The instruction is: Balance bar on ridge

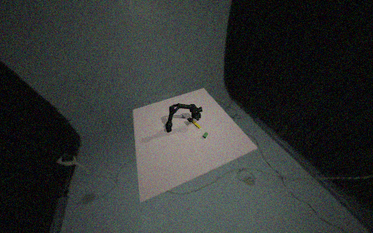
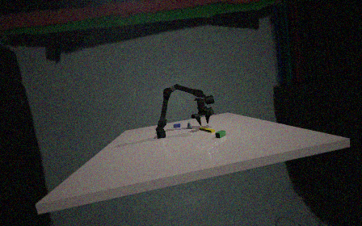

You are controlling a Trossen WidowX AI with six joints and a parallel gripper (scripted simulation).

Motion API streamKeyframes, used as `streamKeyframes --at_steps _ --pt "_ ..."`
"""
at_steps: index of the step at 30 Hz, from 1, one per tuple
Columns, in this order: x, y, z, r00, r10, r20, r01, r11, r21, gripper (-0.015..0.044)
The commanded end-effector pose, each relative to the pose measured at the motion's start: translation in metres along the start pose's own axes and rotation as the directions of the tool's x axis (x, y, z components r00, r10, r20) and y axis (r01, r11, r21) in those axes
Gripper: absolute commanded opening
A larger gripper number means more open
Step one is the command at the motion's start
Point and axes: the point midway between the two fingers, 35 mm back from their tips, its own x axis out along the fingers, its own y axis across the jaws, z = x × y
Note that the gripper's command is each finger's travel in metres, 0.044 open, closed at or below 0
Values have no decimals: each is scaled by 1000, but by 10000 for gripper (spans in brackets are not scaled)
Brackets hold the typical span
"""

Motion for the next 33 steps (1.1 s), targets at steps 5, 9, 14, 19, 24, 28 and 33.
streamKeyframes --at_steps 5,9,14,19,24,28,33 --pt "15 -3 -1 1000 -15 -3 15 1000 4 315" --pt "20 -3 -1 1000 -15 -3 15 1000 4 315" --pt "28 -3 -1 1000 -15 -3 15 1000 4 315" --pt "36 -3 -1 1000 -15 -3 15 1000 4 315" --pt "40 -3 -1 1000 -15 -3 15 1000 4 315" --pt "40 -3 -1 1000 -15 -3 15 1000 4 315" --pt "40 -3 -1 1000 -15 -3 15 1000 4 315"
